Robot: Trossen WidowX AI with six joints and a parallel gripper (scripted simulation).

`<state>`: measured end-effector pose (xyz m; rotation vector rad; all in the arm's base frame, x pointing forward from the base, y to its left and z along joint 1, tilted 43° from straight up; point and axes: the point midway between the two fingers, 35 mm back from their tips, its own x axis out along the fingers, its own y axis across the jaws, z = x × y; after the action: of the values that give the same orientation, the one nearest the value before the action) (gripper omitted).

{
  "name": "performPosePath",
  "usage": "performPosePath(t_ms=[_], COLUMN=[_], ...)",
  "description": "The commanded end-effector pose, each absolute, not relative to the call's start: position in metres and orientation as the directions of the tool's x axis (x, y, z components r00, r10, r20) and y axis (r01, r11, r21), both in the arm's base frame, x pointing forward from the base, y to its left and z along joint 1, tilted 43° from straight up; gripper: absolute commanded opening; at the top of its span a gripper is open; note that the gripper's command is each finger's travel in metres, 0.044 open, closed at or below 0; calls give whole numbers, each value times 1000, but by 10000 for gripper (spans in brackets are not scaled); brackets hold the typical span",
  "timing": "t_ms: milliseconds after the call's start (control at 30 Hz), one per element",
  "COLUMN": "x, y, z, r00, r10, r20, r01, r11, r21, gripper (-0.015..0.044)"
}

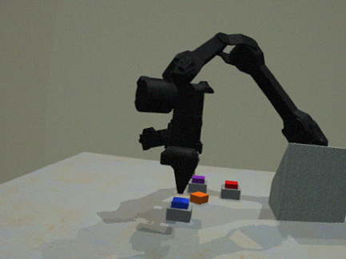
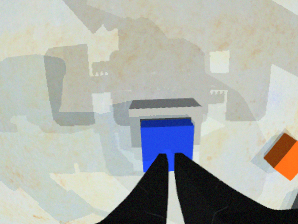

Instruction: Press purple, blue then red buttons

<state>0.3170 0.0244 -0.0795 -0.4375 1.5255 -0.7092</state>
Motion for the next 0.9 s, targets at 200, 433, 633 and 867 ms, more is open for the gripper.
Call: performPosePath(t_ms=[200, 433, 633, 867], x=[313, 313, 313, 313], y=[13, 9, 9, 9], z=[-93, -97, -97, -97], r00=[-95, -95, -95, -95], r10=[-665, -665, -665, -665], r20=[-741, -741, -741, -741], r01=[133, 133, 133, 133], r11=[729, 729, 729, 729], r21=[-671, -672, -672, -672], gripper=[20, 20, 20, 20])
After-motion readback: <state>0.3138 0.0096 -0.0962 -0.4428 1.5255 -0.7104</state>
